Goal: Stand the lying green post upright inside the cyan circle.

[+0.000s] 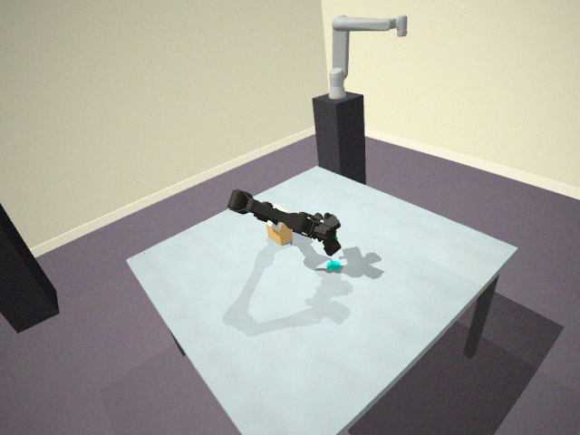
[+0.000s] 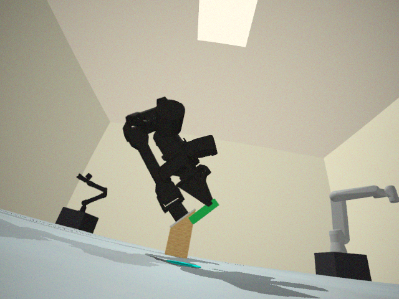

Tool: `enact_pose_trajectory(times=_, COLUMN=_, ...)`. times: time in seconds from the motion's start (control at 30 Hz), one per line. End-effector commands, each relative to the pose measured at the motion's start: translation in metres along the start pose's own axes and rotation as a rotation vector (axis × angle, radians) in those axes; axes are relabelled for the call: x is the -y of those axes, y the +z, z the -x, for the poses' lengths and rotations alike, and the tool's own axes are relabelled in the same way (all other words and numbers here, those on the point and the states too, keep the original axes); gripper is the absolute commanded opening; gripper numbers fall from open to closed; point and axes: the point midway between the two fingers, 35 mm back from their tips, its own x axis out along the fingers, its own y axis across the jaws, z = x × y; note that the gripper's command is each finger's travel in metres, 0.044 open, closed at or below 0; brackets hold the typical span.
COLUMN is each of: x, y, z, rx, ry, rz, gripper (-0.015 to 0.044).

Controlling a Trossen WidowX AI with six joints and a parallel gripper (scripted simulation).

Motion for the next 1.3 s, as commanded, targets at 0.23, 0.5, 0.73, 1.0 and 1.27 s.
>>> enact_pose_trajectory(times=0.23, x=0.0007, y=0.0014, z=0.0033, rx=0.092, ry=-0.001, rz=0.021, gripper=0.0022)
enact_pose_trajectory(times=0.5, x=0.0013, y=0.0013, z=0.0045, rx=0.151, ry=-0.002, rz=0.033, gripper=0.0022)
enact_pose_trajectory(times=0.73, x=0.0019, y=0.0012, z=0.0059, rx=0.203, ry=-0.006, rz=0.044, gripper=0.0022)
enact_pose_trajectory(times=1.0, x=0.0027, y=0.001, z=0.008, rx=0.262, ry=-0.013, rz=0.058, gripper=0.0022)
enact_pose_trajectory(times=1.27, x=0.0035, y=0.0007, z=0.0105, rx=0.321, ry=-0.024, rz=0.073, gripper=0.0022)
